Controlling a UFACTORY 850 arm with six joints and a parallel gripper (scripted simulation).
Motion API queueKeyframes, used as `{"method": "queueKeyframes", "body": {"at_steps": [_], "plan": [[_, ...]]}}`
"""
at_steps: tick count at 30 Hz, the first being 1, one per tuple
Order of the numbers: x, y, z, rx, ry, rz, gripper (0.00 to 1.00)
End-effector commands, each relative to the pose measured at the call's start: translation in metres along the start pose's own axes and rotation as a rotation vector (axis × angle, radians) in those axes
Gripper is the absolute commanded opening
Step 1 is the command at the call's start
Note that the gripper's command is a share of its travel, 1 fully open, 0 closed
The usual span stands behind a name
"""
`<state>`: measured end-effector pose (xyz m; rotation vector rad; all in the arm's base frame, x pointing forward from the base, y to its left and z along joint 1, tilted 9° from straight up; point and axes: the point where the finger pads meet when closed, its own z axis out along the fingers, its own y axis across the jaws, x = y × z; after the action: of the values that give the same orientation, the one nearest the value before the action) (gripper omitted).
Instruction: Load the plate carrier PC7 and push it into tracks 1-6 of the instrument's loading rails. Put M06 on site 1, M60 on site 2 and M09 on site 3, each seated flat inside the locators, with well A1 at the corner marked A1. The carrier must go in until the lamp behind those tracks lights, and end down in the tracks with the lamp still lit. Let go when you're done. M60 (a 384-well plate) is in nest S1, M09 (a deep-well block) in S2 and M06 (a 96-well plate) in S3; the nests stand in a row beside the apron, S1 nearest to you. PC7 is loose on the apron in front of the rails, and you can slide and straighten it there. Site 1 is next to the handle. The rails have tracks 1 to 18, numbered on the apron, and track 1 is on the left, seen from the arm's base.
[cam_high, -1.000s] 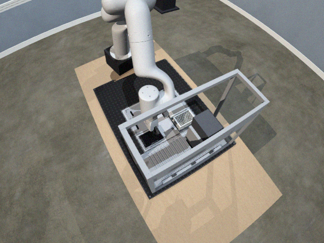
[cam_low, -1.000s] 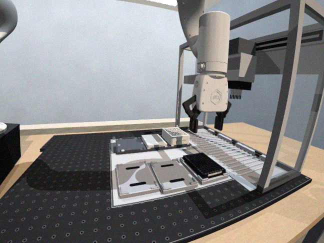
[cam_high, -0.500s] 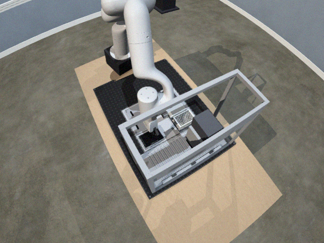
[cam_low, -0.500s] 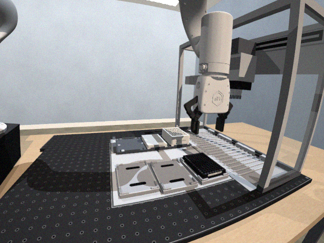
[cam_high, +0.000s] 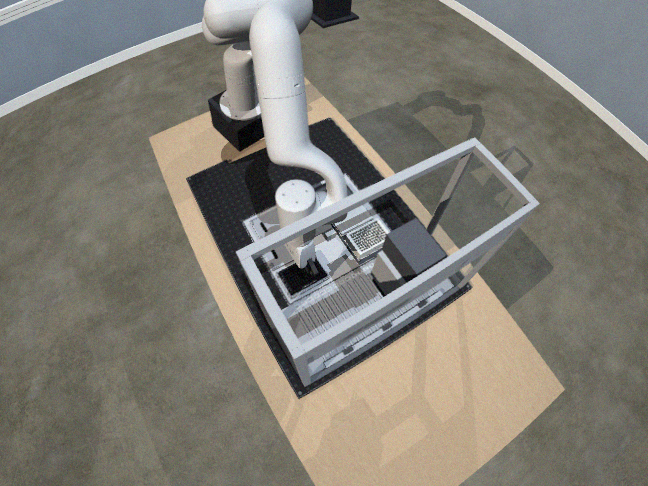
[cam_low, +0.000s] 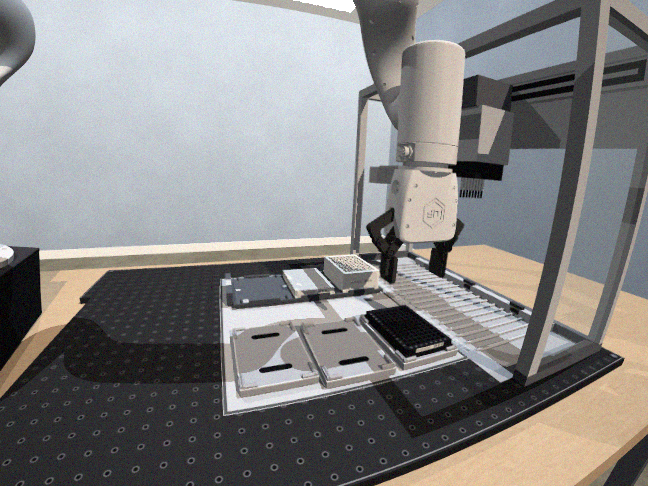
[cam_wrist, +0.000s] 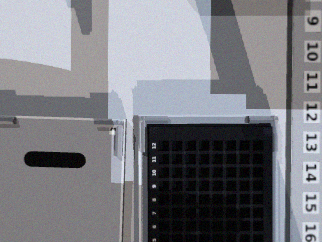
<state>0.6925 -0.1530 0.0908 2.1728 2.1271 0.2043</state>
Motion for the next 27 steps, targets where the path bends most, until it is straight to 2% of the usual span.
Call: {"method": "queueKeyframes", "body": {"at_steps": [1,27], "plan": [[0.000,0.001,0.003,-0.002,0.000,0.000,1.00],[0.000,0.001,0.041,-0.002,0.000,0.000,1.00]]}}
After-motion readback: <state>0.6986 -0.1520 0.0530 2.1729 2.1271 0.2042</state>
